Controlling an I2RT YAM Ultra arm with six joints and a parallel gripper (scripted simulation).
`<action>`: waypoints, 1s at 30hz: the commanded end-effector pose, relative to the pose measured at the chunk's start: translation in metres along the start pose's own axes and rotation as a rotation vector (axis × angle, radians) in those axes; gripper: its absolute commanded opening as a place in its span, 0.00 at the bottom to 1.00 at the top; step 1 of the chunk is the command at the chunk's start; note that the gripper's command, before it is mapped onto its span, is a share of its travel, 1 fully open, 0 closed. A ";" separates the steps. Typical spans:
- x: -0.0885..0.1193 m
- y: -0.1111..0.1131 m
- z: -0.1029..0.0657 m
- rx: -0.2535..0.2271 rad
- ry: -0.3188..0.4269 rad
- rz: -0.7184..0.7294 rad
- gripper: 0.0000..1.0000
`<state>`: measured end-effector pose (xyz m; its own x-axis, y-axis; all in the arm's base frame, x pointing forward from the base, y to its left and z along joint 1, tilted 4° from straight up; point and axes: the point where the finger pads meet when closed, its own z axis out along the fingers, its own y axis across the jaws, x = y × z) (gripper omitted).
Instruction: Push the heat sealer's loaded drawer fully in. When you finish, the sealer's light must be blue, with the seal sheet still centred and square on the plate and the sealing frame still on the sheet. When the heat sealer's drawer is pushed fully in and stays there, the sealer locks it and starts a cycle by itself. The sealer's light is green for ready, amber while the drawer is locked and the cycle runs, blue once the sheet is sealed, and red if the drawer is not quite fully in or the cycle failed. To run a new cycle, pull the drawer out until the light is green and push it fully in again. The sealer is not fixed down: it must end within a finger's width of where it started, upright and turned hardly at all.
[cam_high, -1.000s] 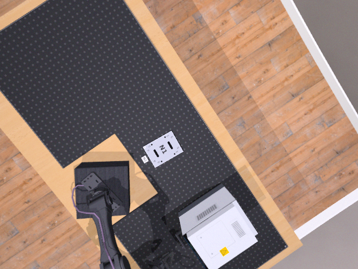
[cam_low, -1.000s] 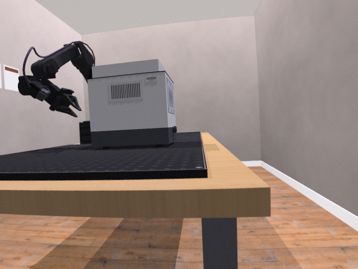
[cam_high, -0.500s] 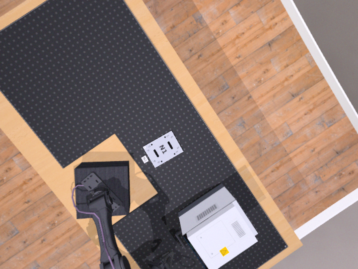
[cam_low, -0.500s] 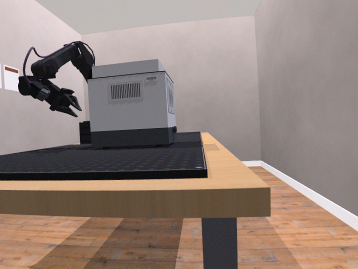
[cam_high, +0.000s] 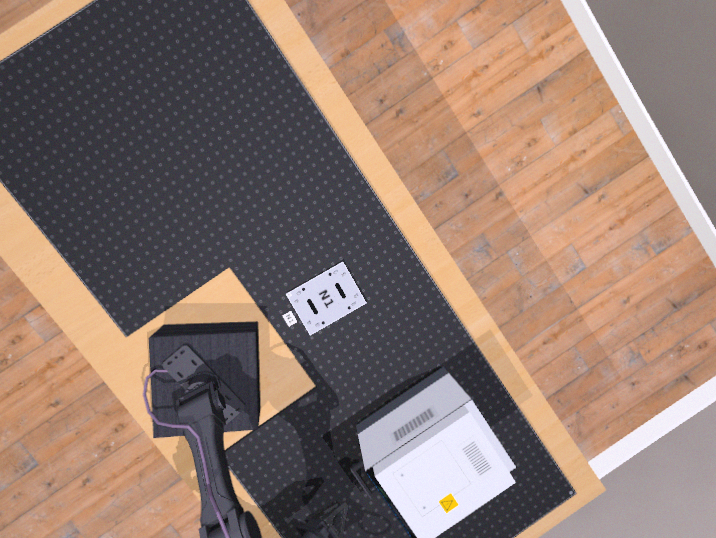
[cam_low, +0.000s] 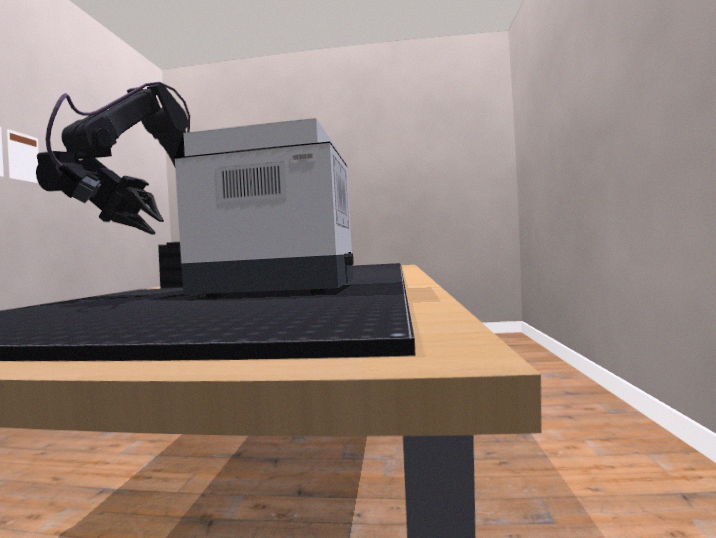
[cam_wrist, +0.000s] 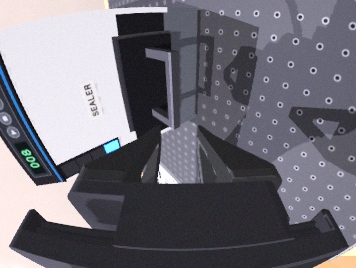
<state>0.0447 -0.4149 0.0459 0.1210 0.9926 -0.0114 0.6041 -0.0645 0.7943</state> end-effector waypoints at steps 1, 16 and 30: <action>-0.011 0.018 -0.017 -0.012 -0.044 -0.052 0.30; -0.011 0.017 -0.034 -0.011 -0.048 -0.049 0.30; -0.006 0.003 -0.072 -0.001 -0.021 -0.020 0.30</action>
<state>-0.0045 -0.4168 0.0842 0.1467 0.9880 -0.0476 0.6087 -0.0522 0.7917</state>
